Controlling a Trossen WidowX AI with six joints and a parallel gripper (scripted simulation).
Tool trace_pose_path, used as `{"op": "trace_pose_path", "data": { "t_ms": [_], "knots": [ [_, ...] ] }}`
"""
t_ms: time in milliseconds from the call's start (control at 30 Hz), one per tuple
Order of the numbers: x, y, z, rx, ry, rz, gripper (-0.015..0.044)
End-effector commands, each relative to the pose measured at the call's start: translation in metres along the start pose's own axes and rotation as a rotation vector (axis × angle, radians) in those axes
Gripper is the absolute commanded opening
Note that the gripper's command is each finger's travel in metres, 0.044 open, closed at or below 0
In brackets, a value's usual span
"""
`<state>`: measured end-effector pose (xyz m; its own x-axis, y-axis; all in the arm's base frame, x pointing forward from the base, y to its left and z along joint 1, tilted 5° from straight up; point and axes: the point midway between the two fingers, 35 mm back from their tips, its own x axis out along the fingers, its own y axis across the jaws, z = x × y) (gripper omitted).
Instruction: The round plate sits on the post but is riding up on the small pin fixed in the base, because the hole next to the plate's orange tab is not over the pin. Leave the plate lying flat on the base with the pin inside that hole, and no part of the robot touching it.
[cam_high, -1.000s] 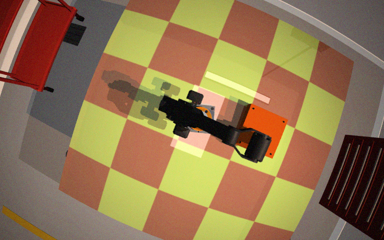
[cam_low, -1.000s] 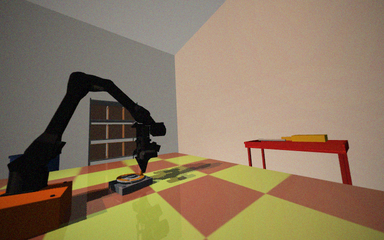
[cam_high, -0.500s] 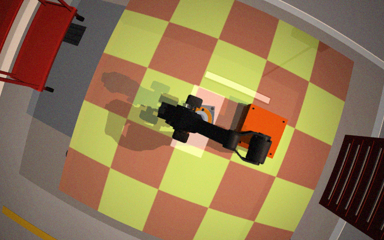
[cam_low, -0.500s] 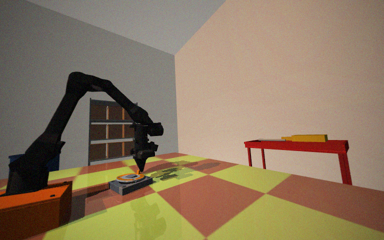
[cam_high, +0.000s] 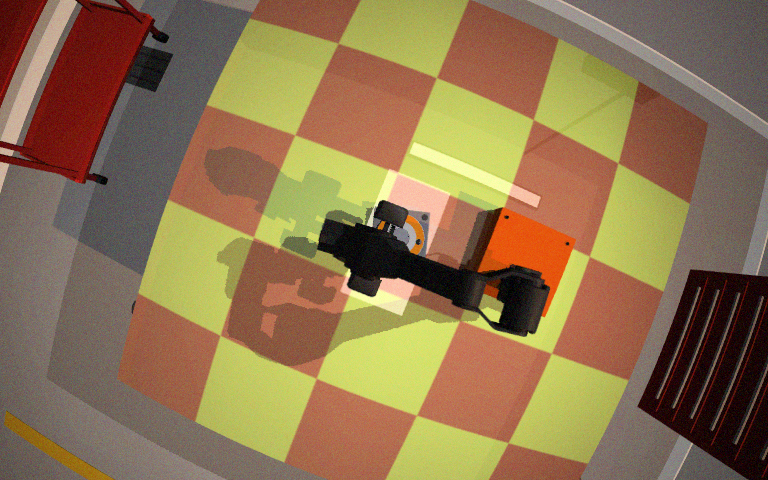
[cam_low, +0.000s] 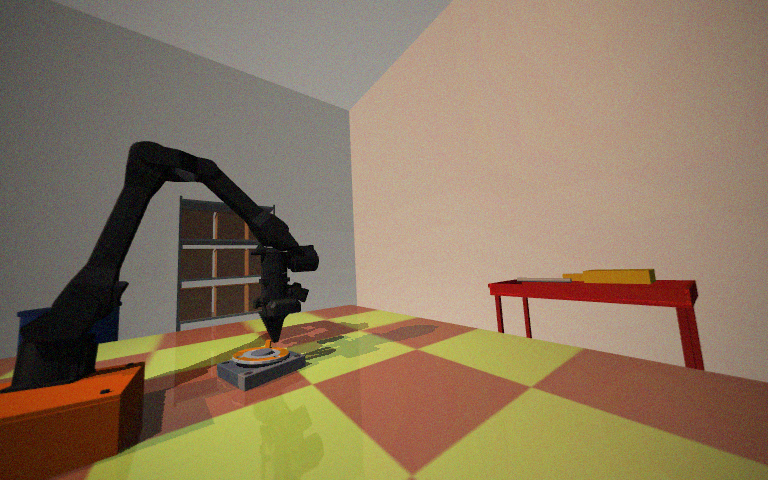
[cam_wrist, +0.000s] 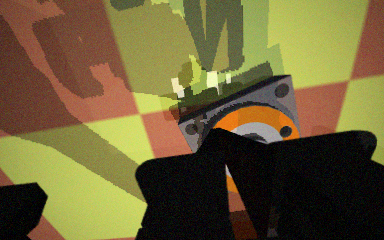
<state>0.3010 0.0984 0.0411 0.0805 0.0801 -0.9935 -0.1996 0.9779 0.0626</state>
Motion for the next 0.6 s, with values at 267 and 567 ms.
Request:
{"op": "trace_pose_path", "data": {
  "t_ms": [267, 567],
  "knots": [
    [-0.001, 0.01, -0.018, 0.004, 0.008, 0.006, 0.0],
    [-0.002, 0.013, -0.027, 0.004, 0.009, 0.007, 0.0]
  ]
}}
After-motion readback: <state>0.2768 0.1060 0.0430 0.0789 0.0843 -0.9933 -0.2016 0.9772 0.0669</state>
